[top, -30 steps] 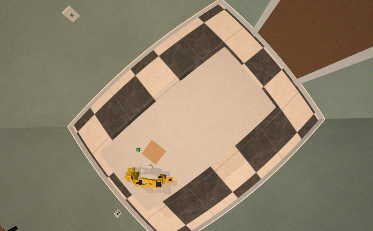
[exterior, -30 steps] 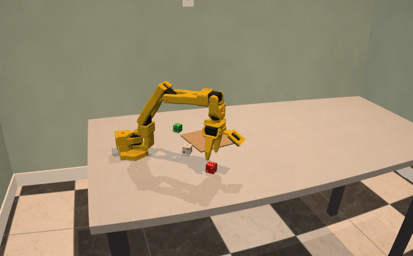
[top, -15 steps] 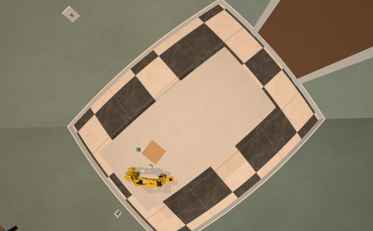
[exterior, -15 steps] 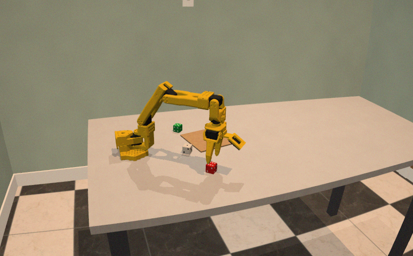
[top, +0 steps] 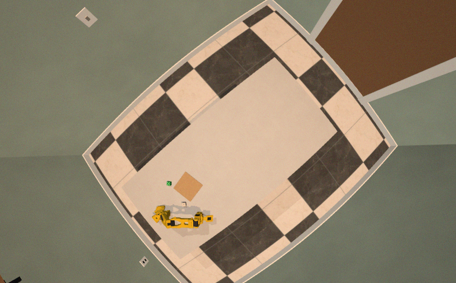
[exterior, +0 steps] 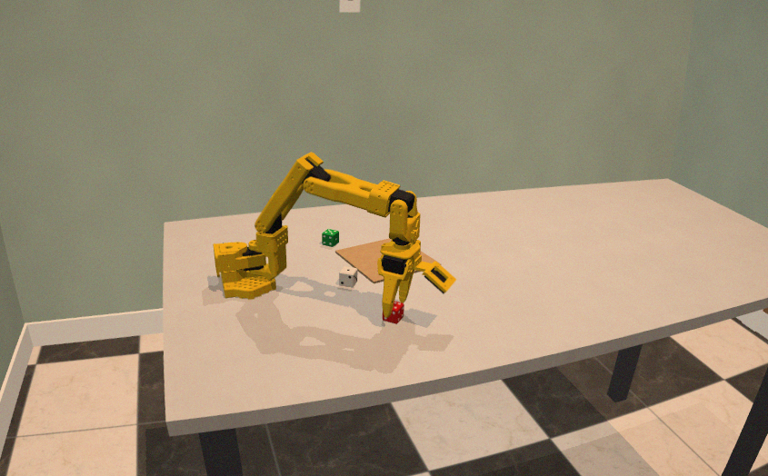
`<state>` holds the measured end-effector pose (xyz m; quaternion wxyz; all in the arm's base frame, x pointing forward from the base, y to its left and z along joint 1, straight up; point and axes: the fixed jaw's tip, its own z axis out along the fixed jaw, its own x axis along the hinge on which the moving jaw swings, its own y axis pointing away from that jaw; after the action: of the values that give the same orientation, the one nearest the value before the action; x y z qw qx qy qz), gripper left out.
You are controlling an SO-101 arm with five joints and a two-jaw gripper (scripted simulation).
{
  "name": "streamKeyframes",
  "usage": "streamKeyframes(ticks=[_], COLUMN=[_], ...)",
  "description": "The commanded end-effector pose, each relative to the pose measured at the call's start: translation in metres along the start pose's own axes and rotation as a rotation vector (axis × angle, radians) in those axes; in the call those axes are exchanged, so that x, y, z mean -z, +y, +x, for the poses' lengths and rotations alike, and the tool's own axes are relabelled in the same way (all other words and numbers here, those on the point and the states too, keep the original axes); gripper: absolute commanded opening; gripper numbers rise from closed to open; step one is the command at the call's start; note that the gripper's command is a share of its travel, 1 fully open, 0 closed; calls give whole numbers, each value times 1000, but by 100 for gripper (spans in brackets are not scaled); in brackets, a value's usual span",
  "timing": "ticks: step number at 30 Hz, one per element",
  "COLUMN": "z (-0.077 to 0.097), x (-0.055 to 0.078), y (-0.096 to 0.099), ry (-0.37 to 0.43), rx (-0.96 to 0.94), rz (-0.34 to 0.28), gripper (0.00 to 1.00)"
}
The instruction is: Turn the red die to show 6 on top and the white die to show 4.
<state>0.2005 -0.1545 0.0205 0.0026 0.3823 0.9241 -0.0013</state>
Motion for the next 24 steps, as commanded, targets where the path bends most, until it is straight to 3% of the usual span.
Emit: streamKeyframes(ticks=[1,24], z=[-4,-4], x=[3,0], y=[2,1], ry=[-38,-37], rx=[-3,-3], rz=[-5,-5], gripper=[31,30])
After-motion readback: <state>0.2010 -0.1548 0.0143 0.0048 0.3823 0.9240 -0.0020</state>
